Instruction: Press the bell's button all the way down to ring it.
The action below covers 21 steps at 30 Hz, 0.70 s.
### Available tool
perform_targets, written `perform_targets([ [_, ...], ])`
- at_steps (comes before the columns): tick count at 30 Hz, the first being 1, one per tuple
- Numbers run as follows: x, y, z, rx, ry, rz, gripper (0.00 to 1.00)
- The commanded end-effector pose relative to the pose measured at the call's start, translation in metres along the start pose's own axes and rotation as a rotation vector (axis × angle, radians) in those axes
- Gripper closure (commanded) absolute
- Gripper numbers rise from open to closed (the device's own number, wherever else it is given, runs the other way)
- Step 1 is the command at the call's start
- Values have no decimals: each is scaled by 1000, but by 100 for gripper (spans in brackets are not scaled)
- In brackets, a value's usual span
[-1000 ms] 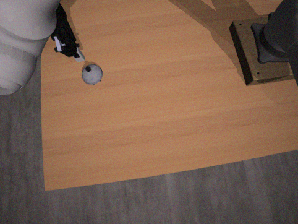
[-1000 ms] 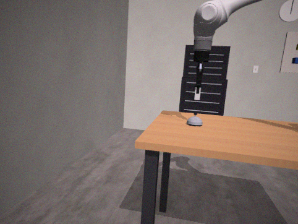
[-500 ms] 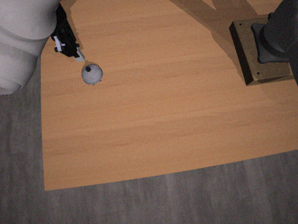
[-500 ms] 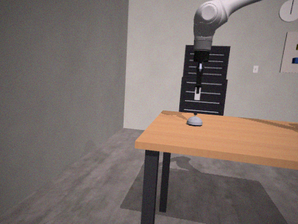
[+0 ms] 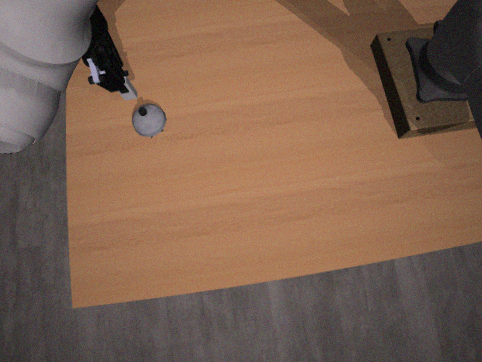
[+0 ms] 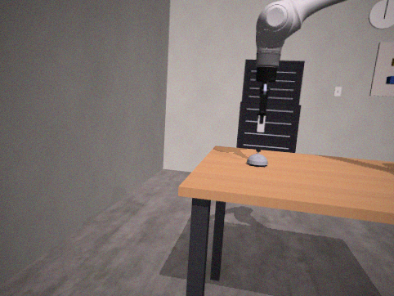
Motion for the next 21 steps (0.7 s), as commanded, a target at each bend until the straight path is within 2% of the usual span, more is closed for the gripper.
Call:
perform_targets([
  [1, 0, 0, 0, 0, 0, 0, 100],
  [21, 8, 0, 1, 0, 0, 0, 100],
])
Point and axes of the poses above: the point where the finger pads meet when closed, its own x axis out along the fingers, its own z axis across the jaws, y = z × x, the point moved 2 cm from there along -x, back along the fingers, and after that the axes turned 2 degrees about x, right-handed, at the moved point
